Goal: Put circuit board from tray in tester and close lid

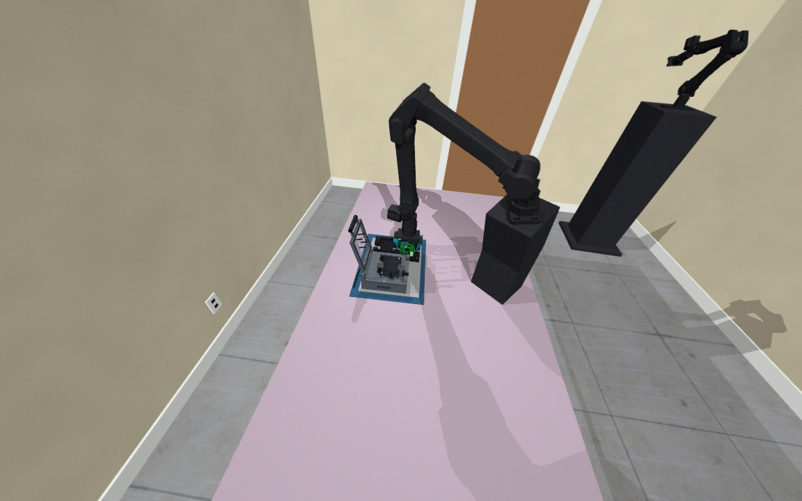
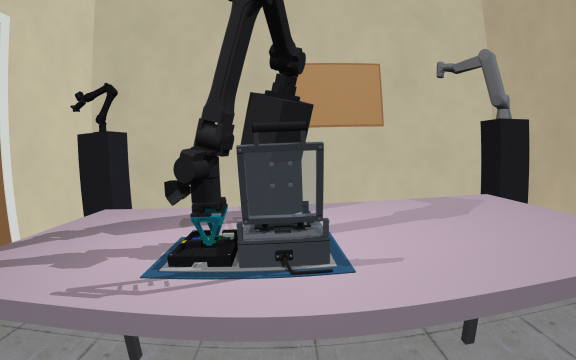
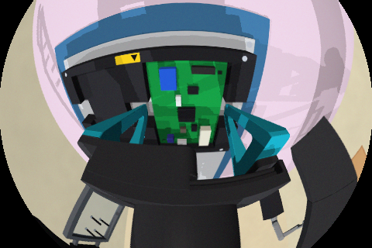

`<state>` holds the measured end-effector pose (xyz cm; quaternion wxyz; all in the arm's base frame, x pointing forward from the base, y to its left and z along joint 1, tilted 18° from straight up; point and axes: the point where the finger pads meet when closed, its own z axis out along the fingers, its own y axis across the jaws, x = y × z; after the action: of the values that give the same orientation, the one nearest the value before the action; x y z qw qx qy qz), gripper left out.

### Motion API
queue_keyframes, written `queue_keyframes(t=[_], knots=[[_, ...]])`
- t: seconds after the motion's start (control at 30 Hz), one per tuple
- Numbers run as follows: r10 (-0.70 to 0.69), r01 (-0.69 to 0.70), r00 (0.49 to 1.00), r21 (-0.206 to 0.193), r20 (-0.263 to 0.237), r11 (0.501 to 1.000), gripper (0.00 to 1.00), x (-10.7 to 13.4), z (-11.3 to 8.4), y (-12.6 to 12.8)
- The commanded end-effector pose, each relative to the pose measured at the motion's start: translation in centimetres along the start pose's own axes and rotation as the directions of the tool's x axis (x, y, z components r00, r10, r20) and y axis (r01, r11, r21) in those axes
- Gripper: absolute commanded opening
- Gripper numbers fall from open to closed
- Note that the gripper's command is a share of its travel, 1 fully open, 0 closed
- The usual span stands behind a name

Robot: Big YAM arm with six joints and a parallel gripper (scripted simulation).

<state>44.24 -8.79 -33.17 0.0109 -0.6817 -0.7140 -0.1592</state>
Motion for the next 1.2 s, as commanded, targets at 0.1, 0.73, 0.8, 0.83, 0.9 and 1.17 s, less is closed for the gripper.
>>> queue_keyframes(t=[0.1,0.73,0.8,0.83,0.9,1.17], knots=[[-0.010,0.010,1.000,-0.018,0.009,1.000,0.92,0.23,-0.55,1.68],[-0.010,0.010,1.000,-0.018,0.009,1.000,0.92,0.24,-0.56,1.68],[-0.010,0.010,1.000,-0.018,0.009,1.000,0.92,0.24,-0.56,1.68],[-0.010,0.010,1.000,-0.018,0.009,1.000,0.92,0.24,-0.56,1.68],[-0.010,0.010,1.000,-0.018,0.009,1.000,0.92,0.24,-0.56,1.68],[-0.010,0.010,1.000,-0.018,0.009,1.000,0.85,0.24,-0.56,1.68]])
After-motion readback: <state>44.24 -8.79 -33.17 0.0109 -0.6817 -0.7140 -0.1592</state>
